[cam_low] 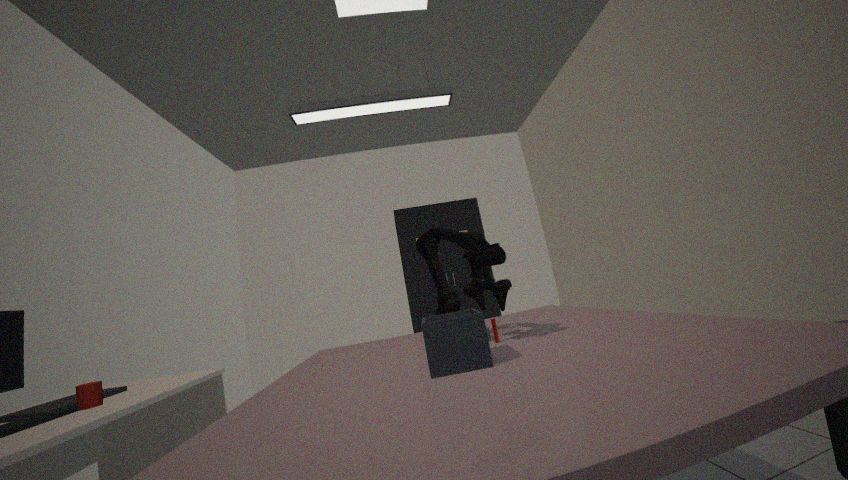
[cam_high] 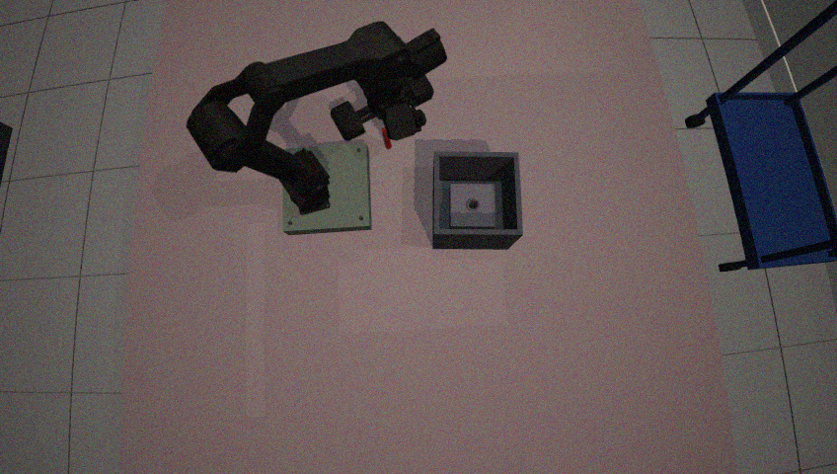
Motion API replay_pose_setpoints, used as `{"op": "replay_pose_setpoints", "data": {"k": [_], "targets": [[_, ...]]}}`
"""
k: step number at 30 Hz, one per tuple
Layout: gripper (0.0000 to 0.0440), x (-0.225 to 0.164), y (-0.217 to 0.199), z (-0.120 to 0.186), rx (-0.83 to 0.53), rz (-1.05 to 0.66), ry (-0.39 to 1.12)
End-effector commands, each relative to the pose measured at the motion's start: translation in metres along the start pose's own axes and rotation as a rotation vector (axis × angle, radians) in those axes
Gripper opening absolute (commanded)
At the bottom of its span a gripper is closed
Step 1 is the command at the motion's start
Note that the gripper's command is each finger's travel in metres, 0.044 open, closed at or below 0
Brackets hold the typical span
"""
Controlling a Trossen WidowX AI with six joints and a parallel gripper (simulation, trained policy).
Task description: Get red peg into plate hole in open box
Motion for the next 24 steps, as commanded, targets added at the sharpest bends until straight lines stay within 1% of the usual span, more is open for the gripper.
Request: {"op": "replay_pose_setpoints", "data": {"k": [1,9,15,18,24], "targets": [[0.0440,0.005,-0.004,-0.012,-0.026,-0.006,-0.006],[0.0431,0.014,-0.006,-0.036,-0.047,-0.042,-0.024],[0.0405,0.018,-0.007,-0.052,-0.048,-0.069,-0.032],[0.0361,0.019,-0.005,-0.059,-0.044,-0.074,-0.030],[0.0210,0.018,0.000,-0.070,-0.045,-0.065,-0.019]]}}
Point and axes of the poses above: the point midway between the two fingers, 35 mm back from their tips, its own z axis back along the fingers, its own y axis across the jaws, x = y × z, the point moved 1 cm from there along z, back along the fingers, and after that the axes turned 13 degrees about -z, right-handed, at the moved point
